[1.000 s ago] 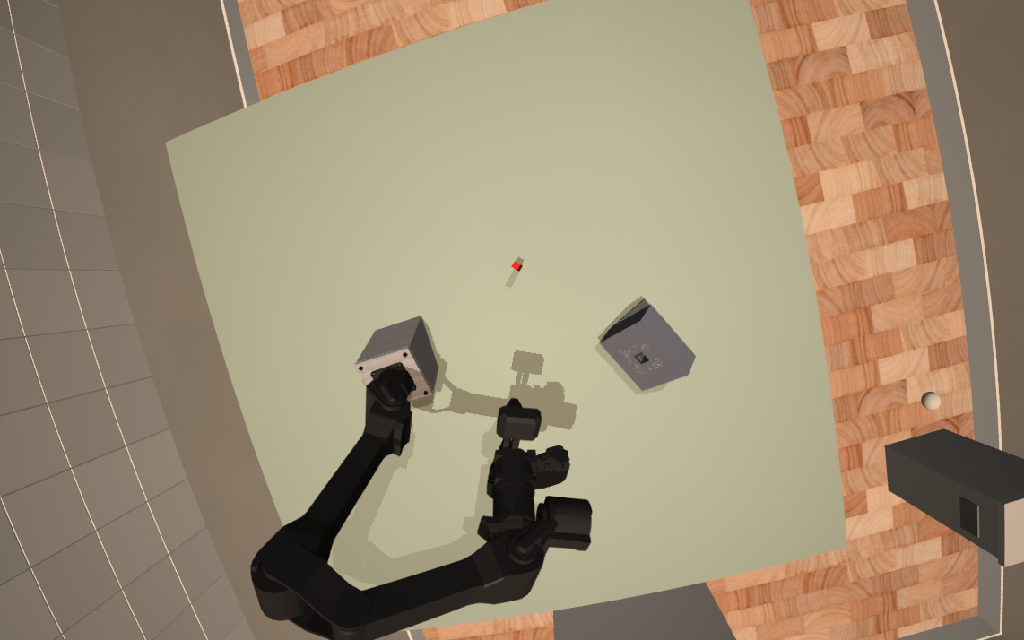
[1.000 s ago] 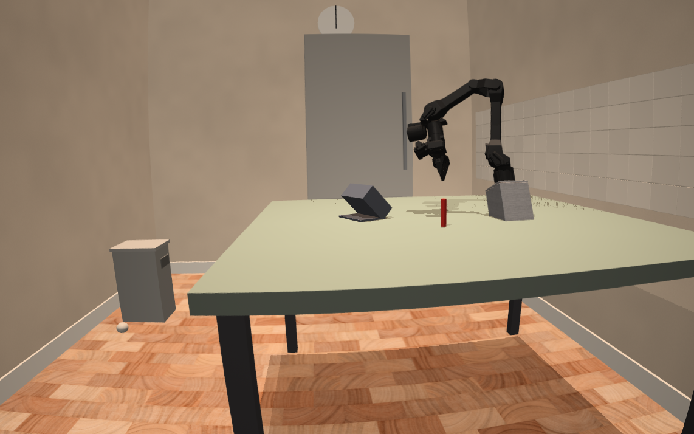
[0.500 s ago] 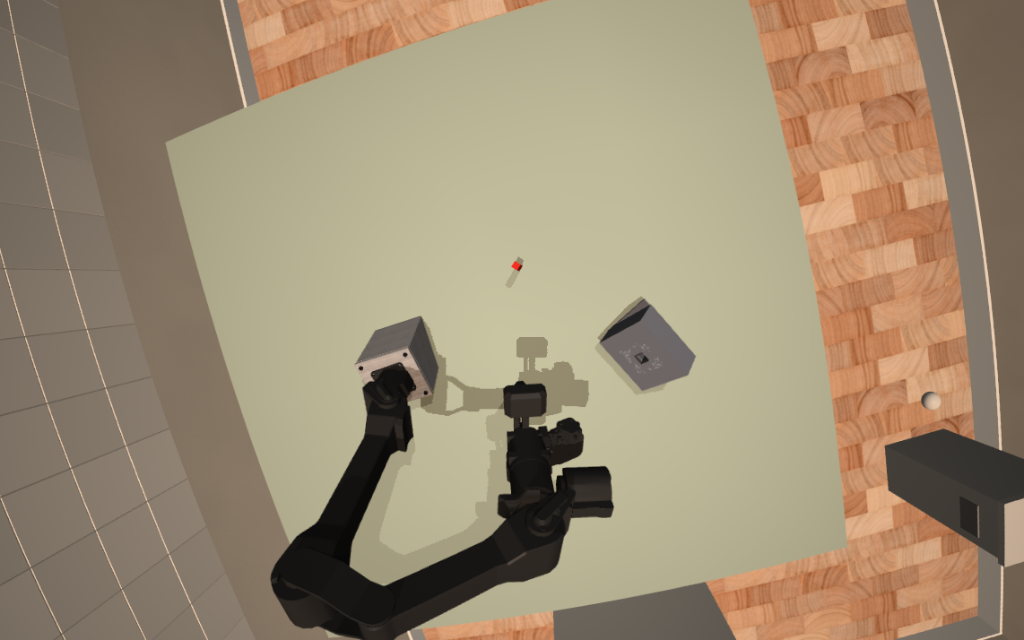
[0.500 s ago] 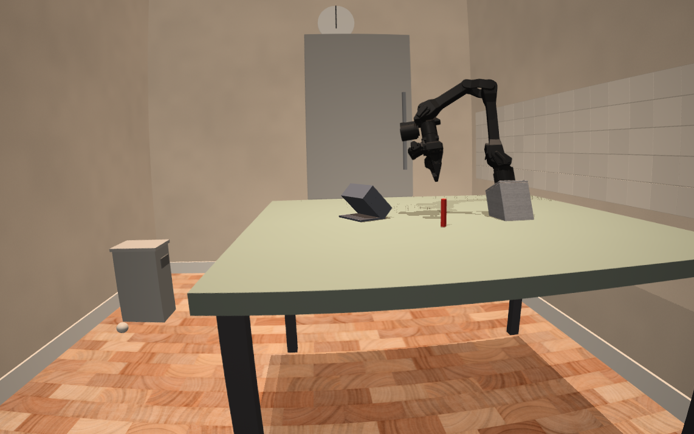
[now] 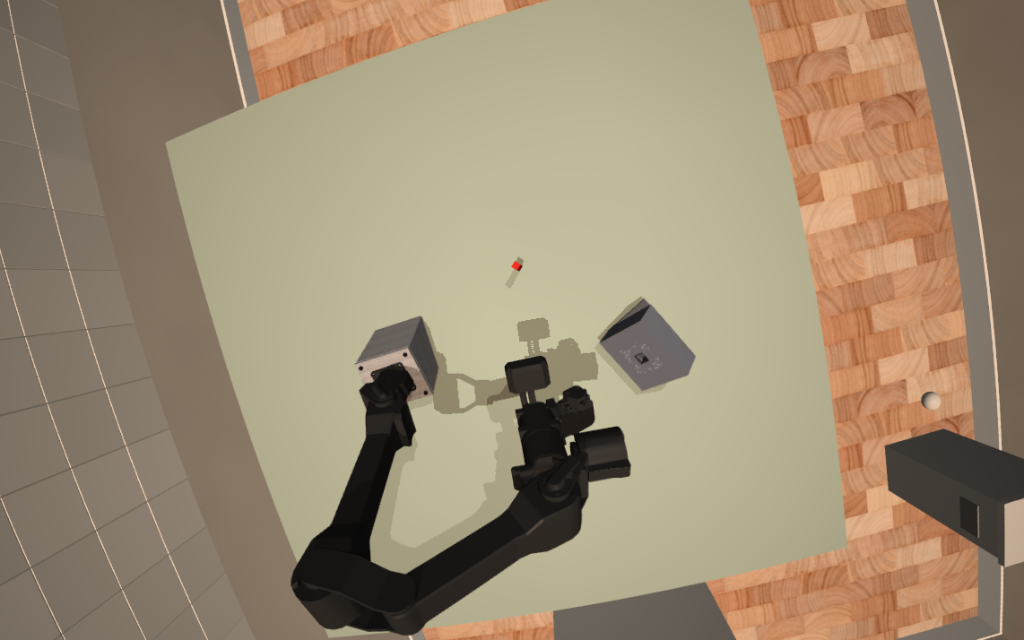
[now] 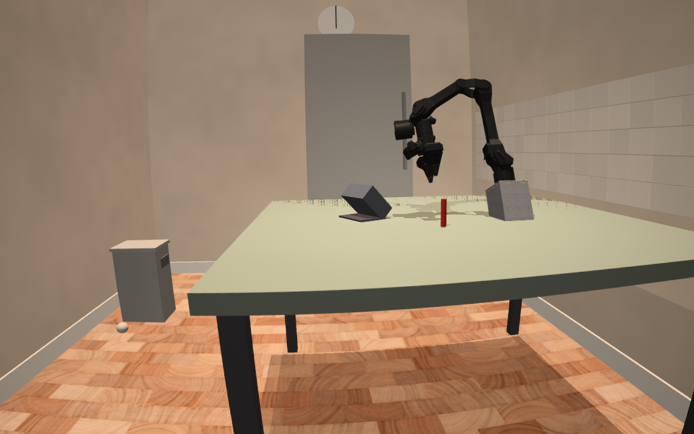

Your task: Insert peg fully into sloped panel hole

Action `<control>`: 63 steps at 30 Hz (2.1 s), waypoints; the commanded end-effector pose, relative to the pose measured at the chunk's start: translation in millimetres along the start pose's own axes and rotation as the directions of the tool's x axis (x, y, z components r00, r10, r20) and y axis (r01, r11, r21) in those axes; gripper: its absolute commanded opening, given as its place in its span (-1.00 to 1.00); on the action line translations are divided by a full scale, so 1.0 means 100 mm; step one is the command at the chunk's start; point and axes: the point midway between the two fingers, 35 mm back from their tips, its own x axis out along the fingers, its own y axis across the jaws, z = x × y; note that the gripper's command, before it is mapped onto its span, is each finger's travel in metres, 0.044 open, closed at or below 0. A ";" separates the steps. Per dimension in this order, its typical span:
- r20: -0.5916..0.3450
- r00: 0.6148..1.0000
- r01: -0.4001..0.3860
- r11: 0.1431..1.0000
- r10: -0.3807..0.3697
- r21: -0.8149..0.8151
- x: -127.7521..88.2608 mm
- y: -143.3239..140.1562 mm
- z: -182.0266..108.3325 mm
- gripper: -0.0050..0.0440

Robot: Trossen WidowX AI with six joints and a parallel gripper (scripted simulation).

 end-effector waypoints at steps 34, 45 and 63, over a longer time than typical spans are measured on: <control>0.009 0.987 0.151 0.907 -0.160 -0.392 0.29 1.00 0.34 1.00; 0.032 0.978 0.196 0.843 -0.208 -0.500 0.41 1.34 0.34 1.00; 0.089 0.958 0.264 0.719 -0.272 -0.643 0.61 1.86 0.25 1.00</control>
